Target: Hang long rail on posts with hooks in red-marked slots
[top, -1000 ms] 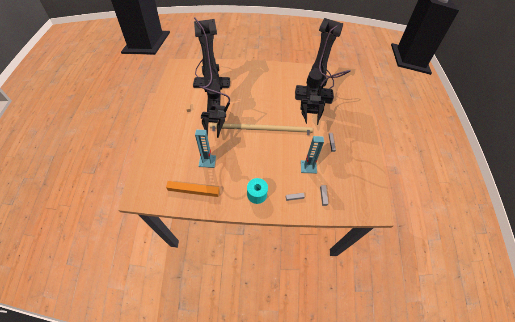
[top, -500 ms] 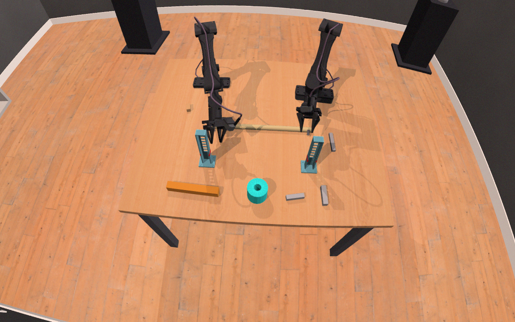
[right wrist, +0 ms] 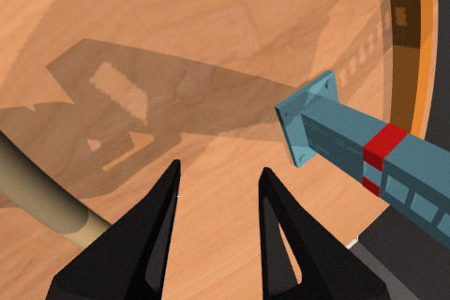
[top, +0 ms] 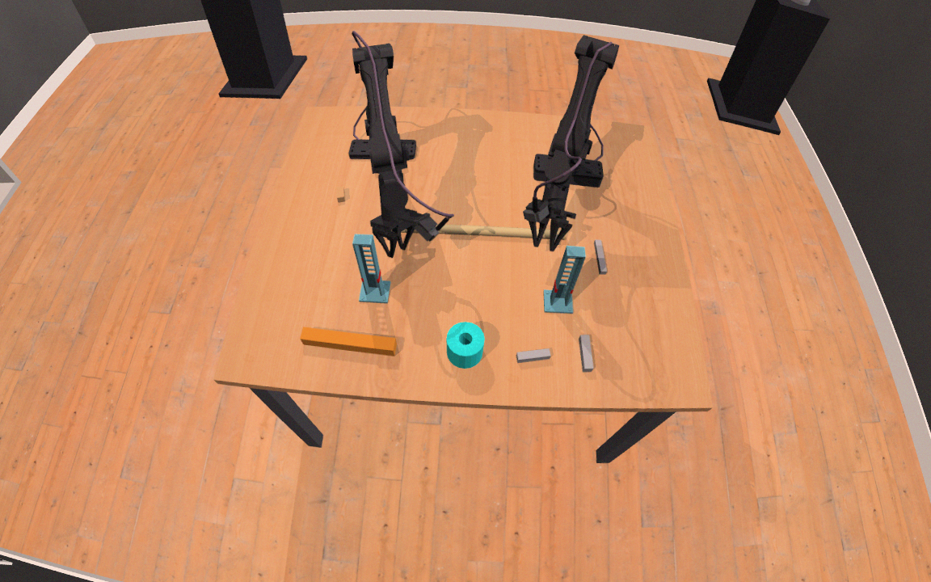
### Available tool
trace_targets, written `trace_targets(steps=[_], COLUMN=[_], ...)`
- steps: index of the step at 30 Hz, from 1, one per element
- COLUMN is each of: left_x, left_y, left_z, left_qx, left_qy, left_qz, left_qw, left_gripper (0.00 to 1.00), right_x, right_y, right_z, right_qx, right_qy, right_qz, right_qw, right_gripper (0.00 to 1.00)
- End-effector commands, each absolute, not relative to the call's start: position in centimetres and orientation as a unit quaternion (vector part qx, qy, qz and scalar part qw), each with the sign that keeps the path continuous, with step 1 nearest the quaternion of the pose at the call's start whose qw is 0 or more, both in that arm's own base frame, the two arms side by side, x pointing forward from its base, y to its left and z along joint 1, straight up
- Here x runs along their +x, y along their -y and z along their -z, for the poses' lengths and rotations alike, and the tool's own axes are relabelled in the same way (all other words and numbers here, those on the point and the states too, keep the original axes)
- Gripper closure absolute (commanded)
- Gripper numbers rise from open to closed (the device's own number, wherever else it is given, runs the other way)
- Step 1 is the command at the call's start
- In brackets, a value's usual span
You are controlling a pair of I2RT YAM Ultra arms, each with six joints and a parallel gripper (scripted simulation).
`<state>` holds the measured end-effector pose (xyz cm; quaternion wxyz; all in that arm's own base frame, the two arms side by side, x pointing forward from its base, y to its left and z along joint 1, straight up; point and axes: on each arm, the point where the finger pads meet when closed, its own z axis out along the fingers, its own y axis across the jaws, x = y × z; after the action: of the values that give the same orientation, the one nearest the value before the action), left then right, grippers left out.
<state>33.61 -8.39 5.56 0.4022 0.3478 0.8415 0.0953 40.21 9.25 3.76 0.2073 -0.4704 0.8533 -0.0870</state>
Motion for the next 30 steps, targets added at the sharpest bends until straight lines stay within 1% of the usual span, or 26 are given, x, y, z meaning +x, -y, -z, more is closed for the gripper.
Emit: trace_targets(steps=[1,3,5,9,15,20,22,26,30], left_x=[32.5,32.0,32.0,30.4,28.4,26.7,26.7,25.1,24.4], left_y=[9.2,9.4,9.4,9.6,9.9,10.0,10.0,10.1,10.2], left_z=[-3.6,-3.2,-3.2,-2.4,-2.2,-2.5,-2.5,-3.1,-3.8], left_qx=[0.429,0.454,0.454,0.516,0.583,0.63,0.63,0.664,0.686], left_qy=[-0.845,-0.842,-0.842,-0.828,-0.801,-0.773,-0.773,-0.746,-0.725], left_qz=[-0.084,-0.08,-0.08,-0.061,-0.029,0.004,0.004,0.037,0.06], left_qw=[0.308,0.281,0.281,0.21,0.13,0.07,0.07,0.022,-0.008], left_gripper=[0.52,0.52,0.52,0.52,0.52,0.52,0.52,0.52,0.52], right_x=[37.8,37.1,37.1,35.3,33.4,32.3,32.3,30.8,31.0], right_y=[-9.7,-9.7,-9.7,-9.5,-9.2,-10.7,-10.7,-11.4,-11.6], right_z=[-3.3,-3.4,-3.4,-4.0,-5.1,-5.0,-5.0,-4.3,-4.1], right_qx=[-0.529,-0.545,-0.545,-0.582,-0.623,-0.679,-0.679,-0.708,-0.707], right_qy=[-0.838,-0.831,-0.831,-0.811,-0.782,-0.733,-0.733,-0.704,-0.705], right_qz=[0.058,0.051,0.051,0.03,0.005,-0.023,-0.023,-0.043,-0.037], right_qw=[0.122,0.101,0.101,0.047,-0.006,-0.017,-0.017,-0.036,-0.035], right_gripper=[0.52,0.52,0.52,0.52,0.52,0.52,0.52,0.52,0.52])
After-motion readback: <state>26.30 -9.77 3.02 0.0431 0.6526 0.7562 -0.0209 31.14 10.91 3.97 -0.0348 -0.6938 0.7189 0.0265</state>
